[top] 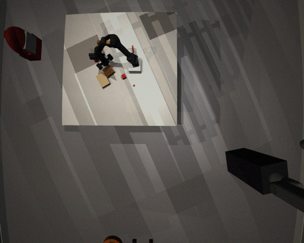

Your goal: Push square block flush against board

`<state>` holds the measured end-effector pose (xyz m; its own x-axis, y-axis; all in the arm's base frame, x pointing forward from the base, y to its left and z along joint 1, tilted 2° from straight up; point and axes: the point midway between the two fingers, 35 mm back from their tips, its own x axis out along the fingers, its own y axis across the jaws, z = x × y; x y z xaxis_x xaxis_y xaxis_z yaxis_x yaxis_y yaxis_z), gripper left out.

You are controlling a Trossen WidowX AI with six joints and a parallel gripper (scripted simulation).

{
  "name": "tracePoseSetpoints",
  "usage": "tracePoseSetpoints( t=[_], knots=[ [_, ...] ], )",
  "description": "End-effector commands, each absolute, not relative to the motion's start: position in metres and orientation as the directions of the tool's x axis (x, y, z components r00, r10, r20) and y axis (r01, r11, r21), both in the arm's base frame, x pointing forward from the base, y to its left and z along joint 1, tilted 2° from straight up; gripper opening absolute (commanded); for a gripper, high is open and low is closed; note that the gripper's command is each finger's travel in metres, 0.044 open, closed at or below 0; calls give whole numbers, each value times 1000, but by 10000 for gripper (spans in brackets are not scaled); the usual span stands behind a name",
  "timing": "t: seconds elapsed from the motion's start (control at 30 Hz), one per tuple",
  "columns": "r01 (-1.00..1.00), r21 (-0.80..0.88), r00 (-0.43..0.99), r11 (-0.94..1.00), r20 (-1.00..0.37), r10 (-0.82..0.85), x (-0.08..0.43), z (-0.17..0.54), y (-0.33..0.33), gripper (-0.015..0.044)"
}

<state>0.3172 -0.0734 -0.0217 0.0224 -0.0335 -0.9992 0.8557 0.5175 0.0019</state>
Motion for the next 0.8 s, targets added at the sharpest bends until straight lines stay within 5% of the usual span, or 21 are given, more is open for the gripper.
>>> tracePoseSetpoints(
  t=[0.0, 0.77],
  knots=[
    [855, -4, 12, 519, -1000, -28, 312, -25, -68, 0],
    [855, -4, 12, 519, -1000, -29, 319, -24, -75, 0]
  ],
)
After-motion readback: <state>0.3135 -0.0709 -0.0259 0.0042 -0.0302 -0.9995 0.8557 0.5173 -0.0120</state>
